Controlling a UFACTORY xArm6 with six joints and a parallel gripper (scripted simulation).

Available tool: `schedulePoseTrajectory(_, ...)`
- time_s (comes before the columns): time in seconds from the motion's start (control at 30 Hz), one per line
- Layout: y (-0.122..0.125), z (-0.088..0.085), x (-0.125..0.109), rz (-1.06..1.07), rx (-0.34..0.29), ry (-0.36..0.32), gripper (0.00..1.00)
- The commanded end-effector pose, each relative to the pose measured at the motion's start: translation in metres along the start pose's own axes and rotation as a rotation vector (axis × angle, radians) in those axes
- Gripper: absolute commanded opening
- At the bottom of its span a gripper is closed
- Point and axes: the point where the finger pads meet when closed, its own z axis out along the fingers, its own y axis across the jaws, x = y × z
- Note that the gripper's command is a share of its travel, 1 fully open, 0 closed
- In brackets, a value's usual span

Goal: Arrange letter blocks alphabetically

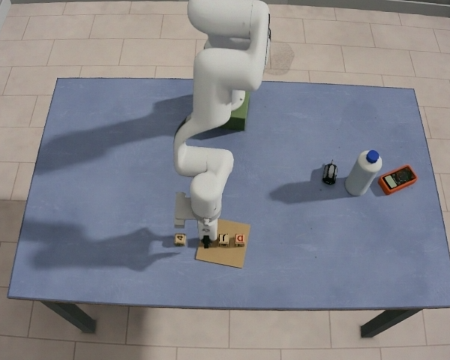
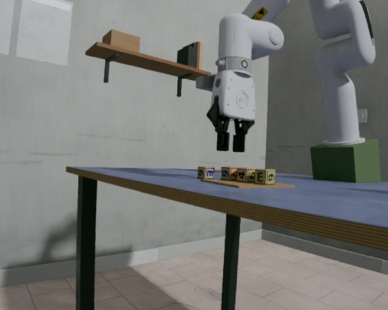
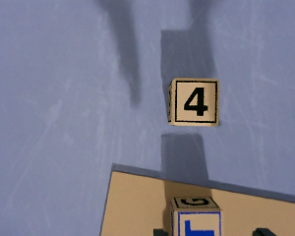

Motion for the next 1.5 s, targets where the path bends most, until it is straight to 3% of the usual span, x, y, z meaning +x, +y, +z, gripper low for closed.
schedulePoseTrajectory(0.0, -0.001, -0.017, 0.000, 0.000, 0.002, 0.000, 0.48)
schedulePoseTrajectory(0.3, -0.001, -0.029, 0.000, 0.000, 0.002, 0.000, 0.48)
schedulePoseTrajectory(0.33, -0.001, -0.029, 0.000, 0.000, 0.002, 0.000, 1.00)
schedulePoseTrajectory(1.17, -0.001, -0.031, 0.000, 0.000, 0.002, 0.000, 1.00)
schedulePoseTrajectory(1.47, -0.001, -0.061, 0.000, 0.000, 0.002, 0.000, 1.00)
